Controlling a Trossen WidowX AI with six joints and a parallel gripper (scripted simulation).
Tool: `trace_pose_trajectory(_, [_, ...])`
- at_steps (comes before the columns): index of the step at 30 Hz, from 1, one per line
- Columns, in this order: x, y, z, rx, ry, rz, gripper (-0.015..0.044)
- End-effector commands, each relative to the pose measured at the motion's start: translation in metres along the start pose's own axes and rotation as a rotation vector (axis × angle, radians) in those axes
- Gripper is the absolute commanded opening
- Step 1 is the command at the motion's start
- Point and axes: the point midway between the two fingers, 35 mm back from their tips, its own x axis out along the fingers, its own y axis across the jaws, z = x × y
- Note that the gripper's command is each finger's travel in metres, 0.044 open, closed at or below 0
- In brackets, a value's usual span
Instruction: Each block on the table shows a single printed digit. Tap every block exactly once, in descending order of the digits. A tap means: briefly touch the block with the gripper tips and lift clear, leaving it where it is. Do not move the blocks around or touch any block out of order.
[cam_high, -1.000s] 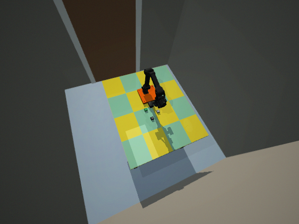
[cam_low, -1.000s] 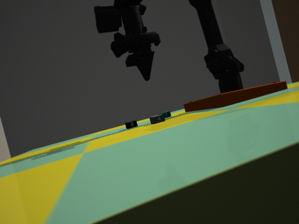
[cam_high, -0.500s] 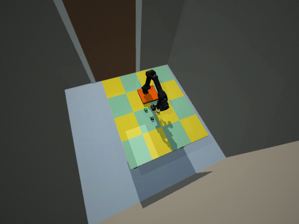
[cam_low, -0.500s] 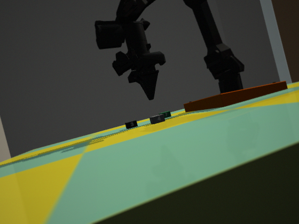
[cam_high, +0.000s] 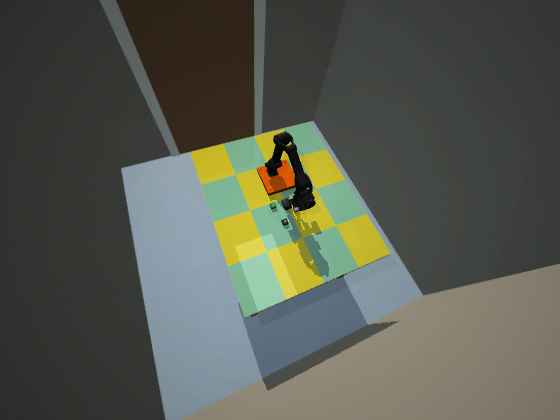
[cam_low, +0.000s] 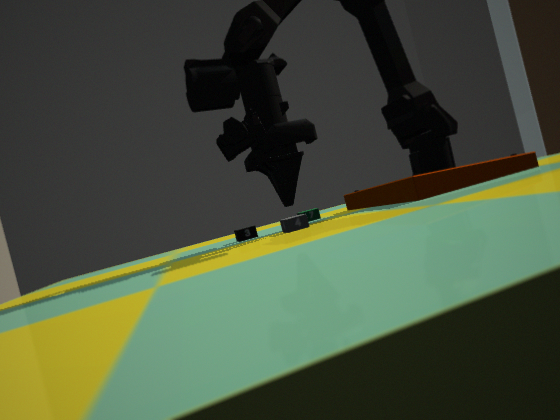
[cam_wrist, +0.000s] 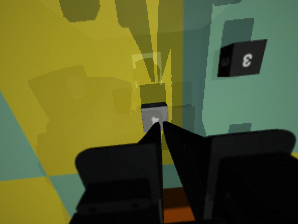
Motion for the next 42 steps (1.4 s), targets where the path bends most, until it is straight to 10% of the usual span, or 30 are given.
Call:
trace_pose_trajectory(1, [0.010, 0.000, -0.002, 0.006, 0.008, 0.000, 0.0020])
trace_pose_trajectory(16, [0.022, 0.000, -0.002, 0.006, 0.008, 0.000, 0.0020])
trace_pose_trajectory(32, [-0.087, 0.000, -0.001, 0.006, 0.008, 0.000, 0.0020])
trace_pose_trajectory(42, [-0.092, -0.050, 0.036, 0.006, 0.004, -0.004, 0.0020])
